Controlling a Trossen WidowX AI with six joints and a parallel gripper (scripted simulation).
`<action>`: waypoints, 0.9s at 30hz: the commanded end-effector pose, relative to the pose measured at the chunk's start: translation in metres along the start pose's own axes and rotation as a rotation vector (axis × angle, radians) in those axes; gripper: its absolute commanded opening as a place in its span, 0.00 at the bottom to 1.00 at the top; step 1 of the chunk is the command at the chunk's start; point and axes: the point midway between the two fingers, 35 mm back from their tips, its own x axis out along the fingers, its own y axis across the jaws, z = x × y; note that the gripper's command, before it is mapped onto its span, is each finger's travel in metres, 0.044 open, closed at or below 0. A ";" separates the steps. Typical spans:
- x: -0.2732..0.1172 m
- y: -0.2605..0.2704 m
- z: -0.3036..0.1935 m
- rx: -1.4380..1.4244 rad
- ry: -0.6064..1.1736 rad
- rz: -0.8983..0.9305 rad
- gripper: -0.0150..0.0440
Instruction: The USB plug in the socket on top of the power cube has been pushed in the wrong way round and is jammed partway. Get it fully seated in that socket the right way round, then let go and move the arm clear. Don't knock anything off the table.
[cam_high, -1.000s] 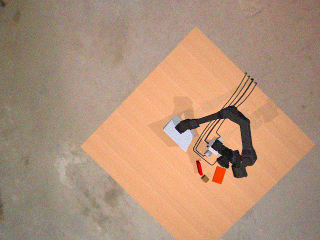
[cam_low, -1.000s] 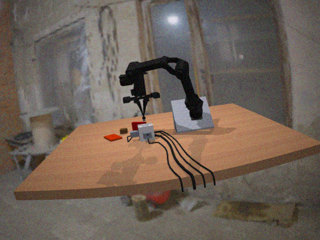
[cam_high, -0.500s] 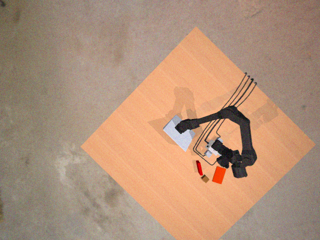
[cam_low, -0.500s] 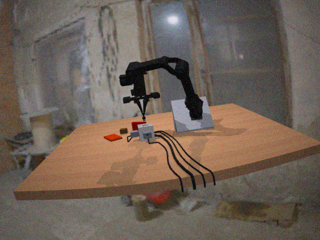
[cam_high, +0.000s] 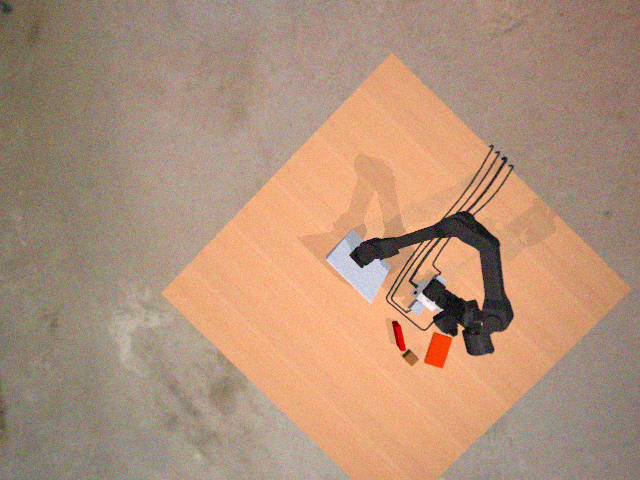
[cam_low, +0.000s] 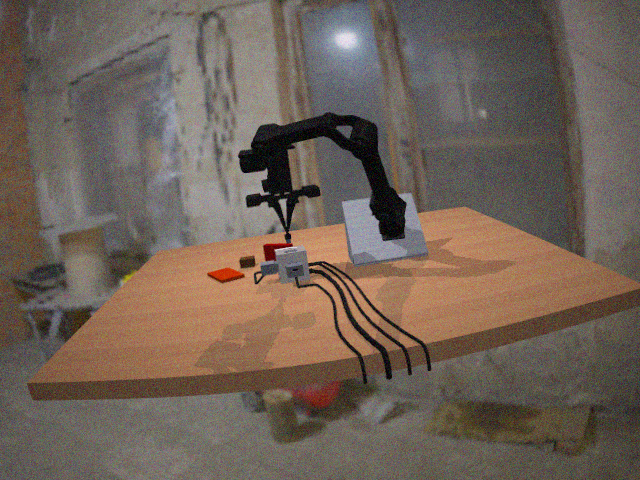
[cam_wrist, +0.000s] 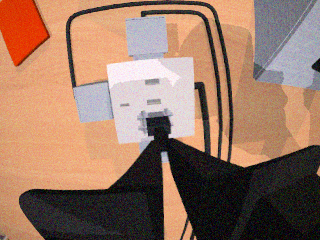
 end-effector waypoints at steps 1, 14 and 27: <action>0.001 0.000 0.000 -0.001 0.009 -0.001 0.25; 0.003 0.000 -0.001 0.000 0.020 -0.001 0.25; 0.004 0.000 -0.002 0.001 0.030 -0.001 0.25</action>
